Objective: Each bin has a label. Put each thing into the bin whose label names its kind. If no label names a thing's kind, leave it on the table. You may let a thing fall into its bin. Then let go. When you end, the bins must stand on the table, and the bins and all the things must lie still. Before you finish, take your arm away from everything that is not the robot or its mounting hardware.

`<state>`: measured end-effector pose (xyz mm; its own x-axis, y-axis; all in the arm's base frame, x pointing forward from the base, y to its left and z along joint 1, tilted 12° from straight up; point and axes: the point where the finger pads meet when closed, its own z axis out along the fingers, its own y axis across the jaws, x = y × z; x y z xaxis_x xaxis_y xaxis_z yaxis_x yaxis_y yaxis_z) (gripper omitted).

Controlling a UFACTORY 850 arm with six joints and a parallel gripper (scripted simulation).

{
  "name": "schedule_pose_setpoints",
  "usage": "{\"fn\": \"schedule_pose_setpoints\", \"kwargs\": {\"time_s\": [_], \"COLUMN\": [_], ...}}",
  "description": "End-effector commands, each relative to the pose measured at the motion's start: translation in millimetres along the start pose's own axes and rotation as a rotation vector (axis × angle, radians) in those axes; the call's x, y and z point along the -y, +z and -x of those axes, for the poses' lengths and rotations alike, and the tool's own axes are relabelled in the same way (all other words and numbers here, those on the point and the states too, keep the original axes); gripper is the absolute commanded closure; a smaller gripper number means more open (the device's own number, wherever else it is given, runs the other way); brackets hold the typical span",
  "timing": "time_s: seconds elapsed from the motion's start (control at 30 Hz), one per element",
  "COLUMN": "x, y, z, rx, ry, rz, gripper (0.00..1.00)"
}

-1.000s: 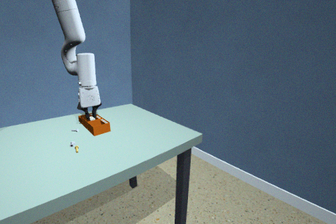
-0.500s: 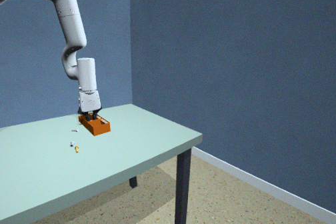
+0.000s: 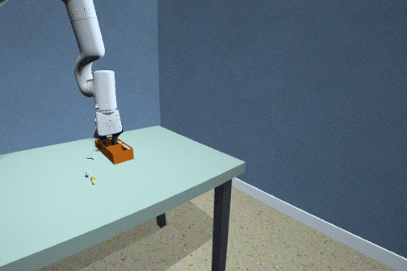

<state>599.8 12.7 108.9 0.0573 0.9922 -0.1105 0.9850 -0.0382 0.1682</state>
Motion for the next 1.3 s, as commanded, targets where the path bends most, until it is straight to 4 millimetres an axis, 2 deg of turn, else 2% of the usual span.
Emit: {"fn": "schedule_pose_setpoints", "kwargs": {"time_s": [0.0, 0.5, 1.27], "x": [-1, -1, -1], "y": [-1, -1, -29], "z": [0, 0, 0], "rx": [0.000, 0.000, 0.000], "ry": [0.000, 0.000, 0.000], "rz": [0.002, 0.002, 0.002], "gripper": [0.69, 0.69, 0.69]}}
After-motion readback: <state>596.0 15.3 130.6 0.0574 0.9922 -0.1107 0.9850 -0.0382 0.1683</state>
